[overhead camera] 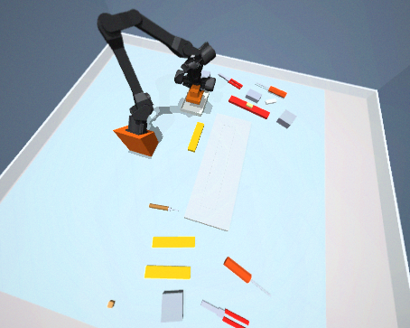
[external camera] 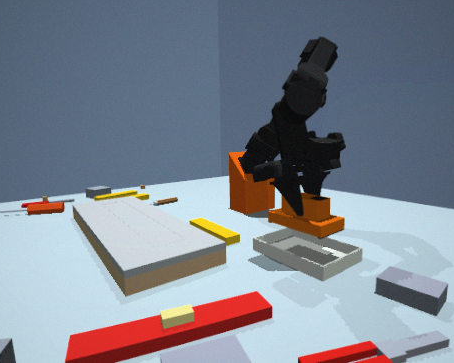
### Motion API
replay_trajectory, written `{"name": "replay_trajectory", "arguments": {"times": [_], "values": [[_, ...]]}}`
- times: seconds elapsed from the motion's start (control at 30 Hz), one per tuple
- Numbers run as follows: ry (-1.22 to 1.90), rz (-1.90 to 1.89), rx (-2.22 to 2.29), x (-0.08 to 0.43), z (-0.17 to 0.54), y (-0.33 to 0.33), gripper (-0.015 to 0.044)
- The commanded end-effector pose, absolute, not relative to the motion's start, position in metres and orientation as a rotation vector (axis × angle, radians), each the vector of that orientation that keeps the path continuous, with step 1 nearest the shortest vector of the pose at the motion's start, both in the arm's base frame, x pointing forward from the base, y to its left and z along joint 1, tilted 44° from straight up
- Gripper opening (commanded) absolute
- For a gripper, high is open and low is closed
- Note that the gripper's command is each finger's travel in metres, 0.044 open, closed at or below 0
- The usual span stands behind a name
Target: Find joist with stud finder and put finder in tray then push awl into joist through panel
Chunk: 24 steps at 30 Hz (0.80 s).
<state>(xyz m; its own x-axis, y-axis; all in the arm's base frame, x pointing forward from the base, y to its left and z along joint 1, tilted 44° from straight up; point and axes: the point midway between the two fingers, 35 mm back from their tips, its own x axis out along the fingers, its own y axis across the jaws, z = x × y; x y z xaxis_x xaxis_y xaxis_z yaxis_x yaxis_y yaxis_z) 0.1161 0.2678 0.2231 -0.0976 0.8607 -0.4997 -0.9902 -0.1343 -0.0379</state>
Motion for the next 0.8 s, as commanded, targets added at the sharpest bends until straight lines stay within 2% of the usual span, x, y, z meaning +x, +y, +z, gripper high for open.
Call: {"name": "replay_trajectory", "arguments": {"times": [0.0, 0.77], "values": [[0.361, 1.647, -0.469, 0.116, 0.216, 0.273, 0.0000], [0.359, 1.647, -0.461, 0.110, 0.191, 0.296, 0.0000]]}}
